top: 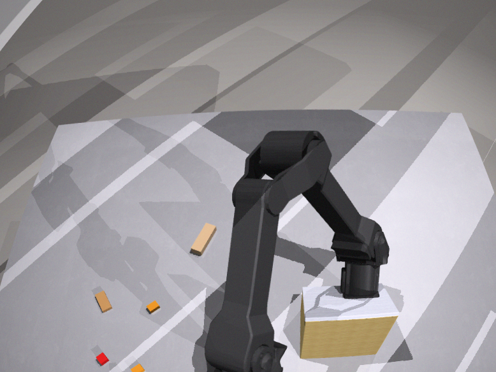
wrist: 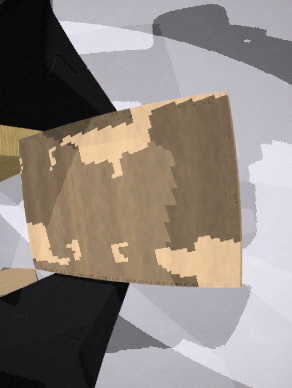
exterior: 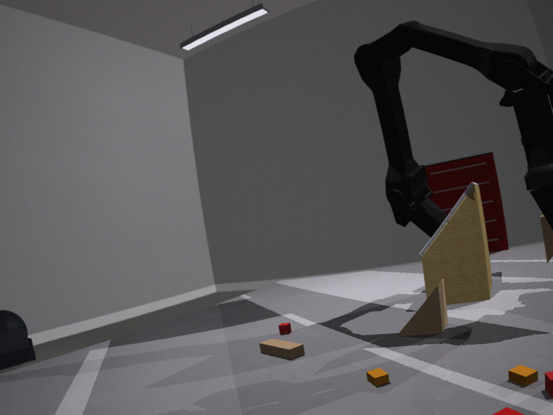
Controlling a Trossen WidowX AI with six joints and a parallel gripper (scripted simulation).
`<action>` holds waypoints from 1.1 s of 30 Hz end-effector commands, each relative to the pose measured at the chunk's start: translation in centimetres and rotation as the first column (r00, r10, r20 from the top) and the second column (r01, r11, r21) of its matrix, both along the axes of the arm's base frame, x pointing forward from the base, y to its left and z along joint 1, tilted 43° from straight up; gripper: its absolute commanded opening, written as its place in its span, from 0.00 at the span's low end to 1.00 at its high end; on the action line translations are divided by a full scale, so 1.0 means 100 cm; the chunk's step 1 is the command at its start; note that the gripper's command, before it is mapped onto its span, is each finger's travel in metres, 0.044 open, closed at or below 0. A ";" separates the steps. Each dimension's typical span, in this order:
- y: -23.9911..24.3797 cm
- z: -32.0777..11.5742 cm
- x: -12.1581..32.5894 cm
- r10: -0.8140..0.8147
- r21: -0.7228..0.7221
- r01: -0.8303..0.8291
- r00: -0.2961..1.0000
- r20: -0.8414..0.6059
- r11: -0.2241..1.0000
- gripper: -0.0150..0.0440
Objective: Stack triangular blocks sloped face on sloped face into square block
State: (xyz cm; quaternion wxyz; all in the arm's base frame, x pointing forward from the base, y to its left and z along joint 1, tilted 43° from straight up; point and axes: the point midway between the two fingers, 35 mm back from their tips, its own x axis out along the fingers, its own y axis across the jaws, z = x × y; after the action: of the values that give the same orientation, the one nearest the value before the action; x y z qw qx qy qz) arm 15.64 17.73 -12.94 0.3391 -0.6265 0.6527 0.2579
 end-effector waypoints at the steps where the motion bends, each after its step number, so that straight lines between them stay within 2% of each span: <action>1: 0.005 0.001 0.001 0.111 -0.018 -0.113 0.992 -0.051 0.993 0.25; 11: 0.004 0.008 0.006 0.123 -0.012 -0.124 0.991 -0.054 0.992 0.25; 33: -0.033 0.092 0.059 0.141 0.014 -0.141 0.989 -0.052 0.990 0.25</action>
State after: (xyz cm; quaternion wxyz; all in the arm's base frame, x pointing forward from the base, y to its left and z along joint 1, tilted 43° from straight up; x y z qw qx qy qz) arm 20.86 15.26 -5.13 0.3075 -0.6600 0.6158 0.3010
